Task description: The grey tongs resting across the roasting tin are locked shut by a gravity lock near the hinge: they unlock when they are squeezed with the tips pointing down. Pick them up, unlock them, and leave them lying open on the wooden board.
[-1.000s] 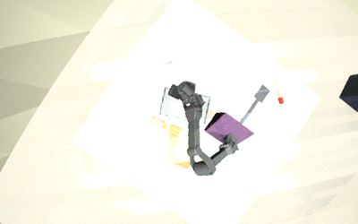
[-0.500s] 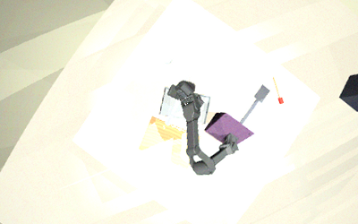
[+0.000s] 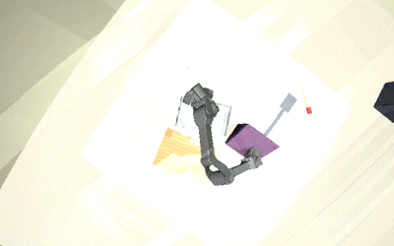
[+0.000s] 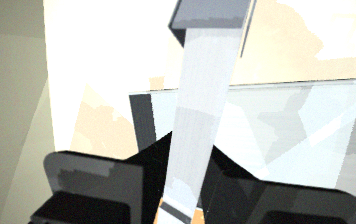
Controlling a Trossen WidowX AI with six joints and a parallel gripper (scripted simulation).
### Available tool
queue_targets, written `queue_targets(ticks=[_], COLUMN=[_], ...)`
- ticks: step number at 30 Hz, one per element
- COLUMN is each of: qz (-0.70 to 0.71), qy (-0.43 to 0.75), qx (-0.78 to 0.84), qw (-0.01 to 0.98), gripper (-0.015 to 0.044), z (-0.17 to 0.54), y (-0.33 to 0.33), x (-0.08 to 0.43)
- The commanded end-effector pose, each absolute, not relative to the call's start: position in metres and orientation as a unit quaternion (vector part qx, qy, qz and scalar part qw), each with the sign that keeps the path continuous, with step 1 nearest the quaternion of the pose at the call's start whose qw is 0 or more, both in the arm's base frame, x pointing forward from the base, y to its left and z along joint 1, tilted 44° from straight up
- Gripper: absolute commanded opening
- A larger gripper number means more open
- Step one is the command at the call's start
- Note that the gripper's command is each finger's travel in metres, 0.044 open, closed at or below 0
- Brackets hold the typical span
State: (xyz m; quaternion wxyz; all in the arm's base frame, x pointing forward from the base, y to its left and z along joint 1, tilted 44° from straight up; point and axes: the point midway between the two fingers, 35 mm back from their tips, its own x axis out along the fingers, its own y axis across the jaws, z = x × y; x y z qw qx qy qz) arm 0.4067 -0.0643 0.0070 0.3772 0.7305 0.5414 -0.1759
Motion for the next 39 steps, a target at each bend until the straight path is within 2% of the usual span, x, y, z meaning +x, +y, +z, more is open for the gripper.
queue_targets(ticks=[1,19,29,39], qz=[-0.185,-0.215,-0.213,-0.121], qy=[0.560,0.648,0.650,0.674], qx=[0.715,0.642,0.641,0.584], qw=[0.375,0.349,0.349,0.436], gripper=[-0.0150,-0.0150,-0.0150,-0.0150], z=[0.005,0.012,0.015,0.056], y=[-0.065,-0.061,-0.059,-0.021], x=[0.406,0.395,0.395,0.393])
